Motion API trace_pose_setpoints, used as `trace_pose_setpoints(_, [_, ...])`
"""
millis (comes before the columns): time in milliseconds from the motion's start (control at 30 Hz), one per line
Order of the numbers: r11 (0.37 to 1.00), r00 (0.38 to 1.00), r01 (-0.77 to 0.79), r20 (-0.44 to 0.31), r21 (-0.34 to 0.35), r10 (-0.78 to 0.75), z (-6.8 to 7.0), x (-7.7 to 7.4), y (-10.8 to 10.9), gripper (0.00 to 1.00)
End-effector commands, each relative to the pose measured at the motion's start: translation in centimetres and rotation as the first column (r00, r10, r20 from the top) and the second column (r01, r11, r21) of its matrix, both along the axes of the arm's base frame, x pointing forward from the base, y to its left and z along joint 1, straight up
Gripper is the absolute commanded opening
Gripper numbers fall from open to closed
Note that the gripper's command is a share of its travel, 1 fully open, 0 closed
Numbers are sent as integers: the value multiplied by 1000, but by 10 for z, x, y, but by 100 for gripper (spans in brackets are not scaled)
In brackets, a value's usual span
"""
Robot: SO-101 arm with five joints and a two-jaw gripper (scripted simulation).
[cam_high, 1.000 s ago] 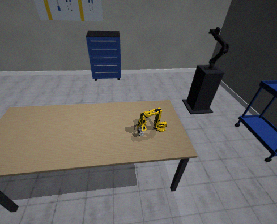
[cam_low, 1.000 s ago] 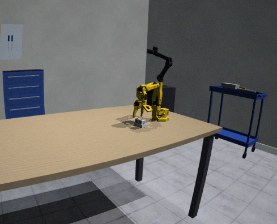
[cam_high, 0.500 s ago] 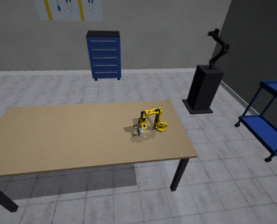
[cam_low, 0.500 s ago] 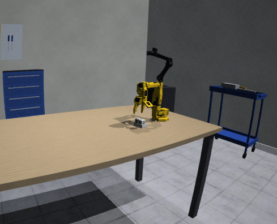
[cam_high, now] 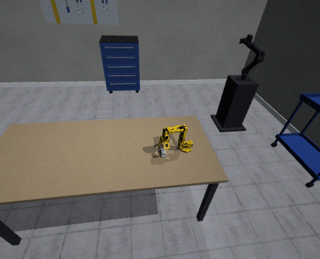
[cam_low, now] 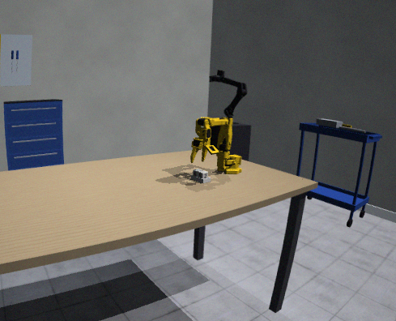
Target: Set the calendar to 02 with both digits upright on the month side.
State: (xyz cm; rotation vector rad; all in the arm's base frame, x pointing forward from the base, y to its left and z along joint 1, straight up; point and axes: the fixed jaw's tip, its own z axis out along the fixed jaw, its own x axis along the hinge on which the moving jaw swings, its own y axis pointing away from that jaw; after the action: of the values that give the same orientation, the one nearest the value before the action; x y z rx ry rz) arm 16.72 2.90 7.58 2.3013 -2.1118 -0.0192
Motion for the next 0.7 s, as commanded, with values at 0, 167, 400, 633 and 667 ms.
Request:
trace_pose_setpoints(0, [1000, 998, -24, 65, 12, 23, 10, 5, 3, 36])
trace_pose_setpoints(167, [1000, 998, -2, 70, 14, 1, 11, 5, 3, 36])
trace_pose_setpoints(400, [993, 988, 119, 94, 26, -121, 16, 3, 0, 36])
trace_pose_setpoints(633, [959, 951, 278, 123, 51, -282, 22, 0, -3, 36])
trace_pose_setpoints(667, [947, 938, 316, 129, 59, -321, 23, -1, -4, 36])
